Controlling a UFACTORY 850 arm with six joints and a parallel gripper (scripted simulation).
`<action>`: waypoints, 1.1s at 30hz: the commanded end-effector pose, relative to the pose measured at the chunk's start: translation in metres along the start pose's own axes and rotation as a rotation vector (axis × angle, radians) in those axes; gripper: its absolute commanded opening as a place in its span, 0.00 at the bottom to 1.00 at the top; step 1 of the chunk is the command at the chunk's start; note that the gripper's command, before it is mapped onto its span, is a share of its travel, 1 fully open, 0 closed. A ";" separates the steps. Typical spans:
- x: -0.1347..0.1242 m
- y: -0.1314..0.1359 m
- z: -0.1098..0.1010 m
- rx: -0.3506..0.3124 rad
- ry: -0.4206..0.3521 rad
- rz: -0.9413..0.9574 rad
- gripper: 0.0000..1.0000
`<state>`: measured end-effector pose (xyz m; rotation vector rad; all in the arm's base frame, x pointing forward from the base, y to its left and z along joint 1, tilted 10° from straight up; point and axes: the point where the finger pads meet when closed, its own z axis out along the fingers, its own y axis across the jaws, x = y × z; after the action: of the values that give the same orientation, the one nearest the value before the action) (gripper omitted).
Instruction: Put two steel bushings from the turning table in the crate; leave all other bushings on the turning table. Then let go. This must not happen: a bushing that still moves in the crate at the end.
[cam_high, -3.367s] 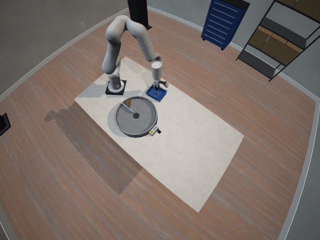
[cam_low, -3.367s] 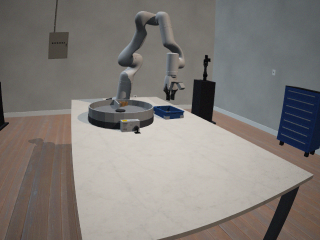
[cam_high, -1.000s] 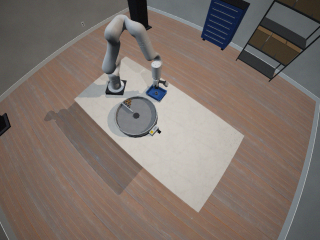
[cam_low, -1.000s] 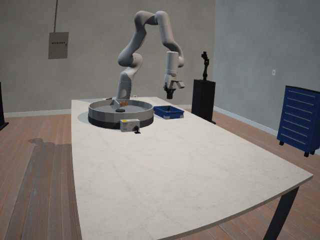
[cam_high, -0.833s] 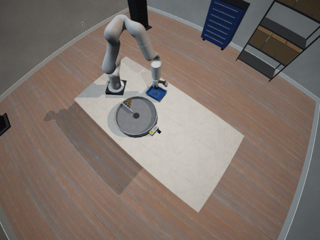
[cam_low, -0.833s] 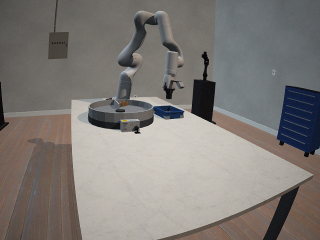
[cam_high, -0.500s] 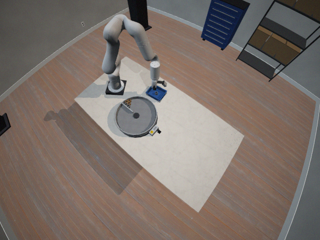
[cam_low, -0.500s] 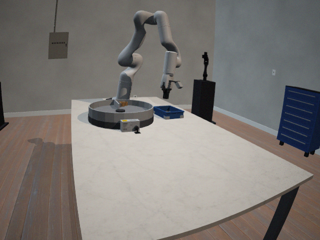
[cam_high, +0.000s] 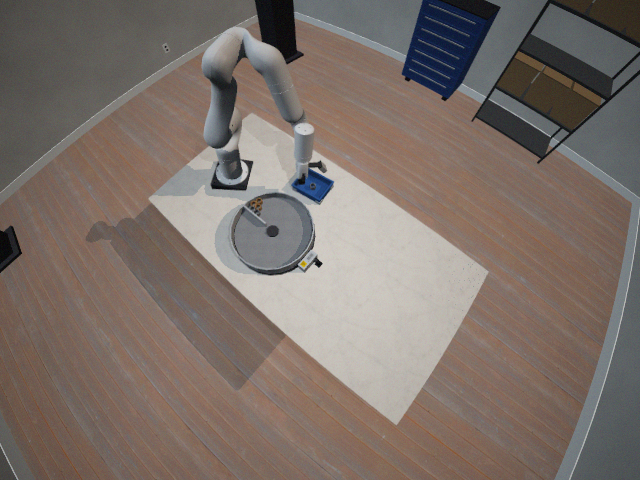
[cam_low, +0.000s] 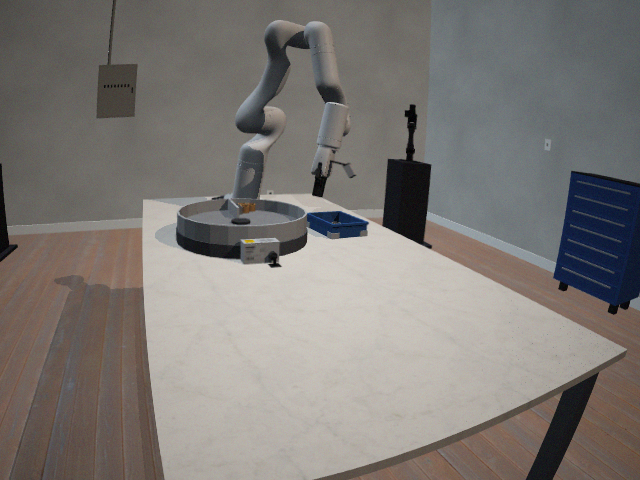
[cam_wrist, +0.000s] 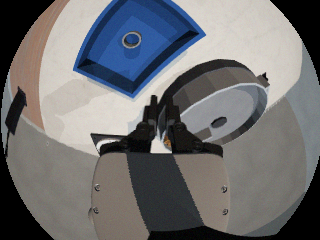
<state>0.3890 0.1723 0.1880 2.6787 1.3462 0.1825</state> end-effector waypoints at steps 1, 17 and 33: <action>-0.012 0.005 0.001 -0.043 -0.014 -0.082 0.11; -0.077 0.030 0.012 -0.190 -0.097 -0.496 0.11; -0.135 0.053 0.021 -0.322 -0.172 -0.873 0.11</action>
<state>0.3577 0.0463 0.1721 1.7534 2.0179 0.0304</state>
